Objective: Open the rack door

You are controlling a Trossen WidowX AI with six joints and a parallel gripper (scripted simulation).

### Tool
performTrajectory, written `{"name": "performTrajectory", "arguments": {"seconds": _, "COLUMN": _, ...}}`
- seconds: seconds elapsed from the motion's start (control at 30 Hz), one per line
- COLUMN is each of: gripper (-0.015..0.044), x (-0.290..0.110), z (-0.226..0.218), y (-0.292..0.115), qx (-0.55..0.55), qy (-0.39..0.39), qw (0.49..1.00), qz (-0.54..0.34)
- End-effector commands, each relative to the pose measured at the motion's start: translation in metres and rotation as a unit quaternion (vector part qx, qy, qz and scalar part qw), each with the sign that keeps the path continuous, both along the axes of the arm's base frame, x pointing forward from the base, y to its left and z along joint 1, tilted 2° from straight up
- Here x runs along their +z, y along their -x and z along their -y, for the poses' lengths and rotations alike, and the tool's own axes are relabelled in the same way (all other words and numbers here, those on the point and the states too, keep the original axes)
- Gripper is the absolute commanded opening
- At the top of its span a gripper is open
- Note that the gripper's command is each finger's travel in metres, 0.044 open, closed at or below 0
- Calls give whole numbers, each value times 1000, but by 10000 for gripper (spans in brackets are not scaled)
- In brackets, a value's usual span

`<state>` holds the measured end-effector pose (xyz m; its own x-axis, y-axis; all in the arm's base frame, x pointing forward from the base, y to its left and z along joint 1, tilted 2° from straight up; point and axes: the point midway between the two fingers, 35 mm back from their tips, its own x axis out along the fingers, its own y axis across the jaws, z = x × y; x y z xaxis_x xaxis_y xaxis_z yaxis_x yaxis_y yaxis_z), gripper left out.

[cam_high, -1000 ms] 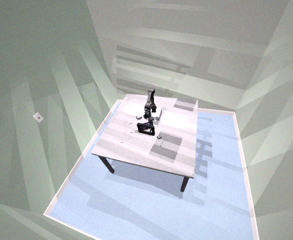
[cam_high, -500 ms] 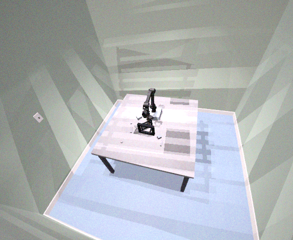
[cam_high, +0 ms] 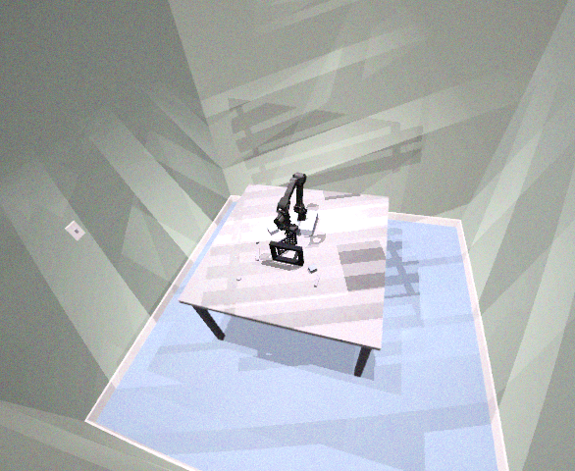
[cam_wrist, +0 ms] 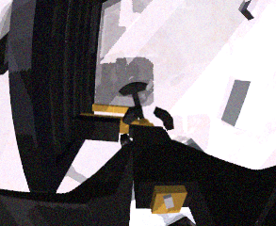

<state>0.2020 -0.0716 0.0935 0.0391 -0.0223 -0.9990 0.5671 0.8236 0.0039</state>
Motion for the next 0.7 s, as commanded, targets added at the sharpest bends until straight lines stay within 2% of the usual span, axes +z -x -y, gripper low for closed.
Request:
{"name": "performTrajectory", "arguments": {"seconds": 0.0, "gripper": 17, "x": 0, "z": 6, "y": 2, "qx": 33, "qy": 0, "qw": 999, "qz": 5}}
{"name": "performTrajectory", "arguments": {"seconds": 0.67, "gripper": 17, "x": 0, "z": 43, "y": 10, "qx": 153, "qy": 7, "qw": 988, "qz": 2}}
